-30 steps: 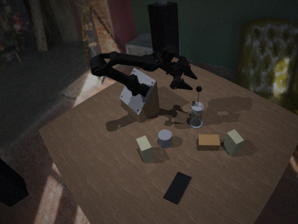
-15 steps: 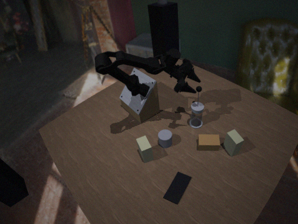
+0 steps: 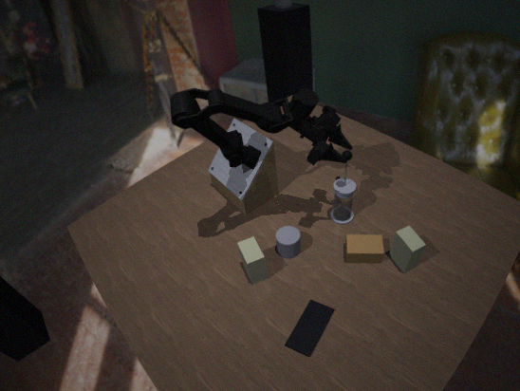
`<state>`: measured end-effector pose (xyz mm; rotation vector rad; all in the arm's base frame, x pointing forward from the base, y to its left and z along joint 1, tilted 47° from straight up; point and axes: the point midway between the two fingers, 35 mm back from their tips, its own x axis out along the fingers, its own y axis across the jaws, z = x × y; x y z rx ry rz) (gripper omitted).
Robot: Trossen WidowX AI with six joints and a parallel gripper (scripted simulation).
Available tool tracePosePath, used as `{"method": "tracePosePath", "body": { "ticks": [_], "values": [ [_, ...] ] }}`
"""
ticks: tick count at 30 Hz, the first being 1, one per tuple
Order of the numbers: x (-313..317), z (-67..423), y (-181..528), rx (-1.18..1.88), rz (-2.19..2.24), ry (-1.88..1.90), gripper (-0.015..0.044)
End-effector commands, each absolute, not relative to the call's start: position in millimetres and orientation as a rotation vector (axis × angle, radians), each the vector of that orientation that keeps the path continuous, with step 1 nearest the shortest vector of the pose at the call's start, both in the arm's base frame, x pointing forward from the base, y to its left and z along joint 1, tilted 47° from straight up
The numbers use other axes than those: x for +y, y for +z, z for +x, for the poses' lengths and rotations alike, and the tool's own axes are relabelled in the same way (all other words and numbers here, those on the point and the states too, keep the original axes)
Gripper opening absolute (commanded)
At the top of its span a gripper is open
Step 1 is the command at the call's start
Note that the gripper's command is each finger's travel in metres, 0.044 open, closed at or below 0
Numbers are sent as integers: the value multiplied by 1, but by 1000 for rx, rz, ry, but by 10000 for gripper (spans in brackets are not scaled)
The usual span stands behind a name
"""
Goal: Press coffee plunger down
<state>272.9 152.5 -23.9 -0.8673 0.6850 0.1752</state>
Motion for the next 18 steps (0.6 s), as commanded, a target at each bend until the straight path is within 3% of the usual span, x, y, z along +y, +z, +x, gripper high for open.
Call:
{"method": "tracePosePath", "body": {
  "ticks": [1,4,18],
  "values": [
    [152,273,-26,690,-874,179,204],
    [152,273,-26,690,-874,179,125],
    [150,273,-29,691,-873,179,121]
  ]
}}
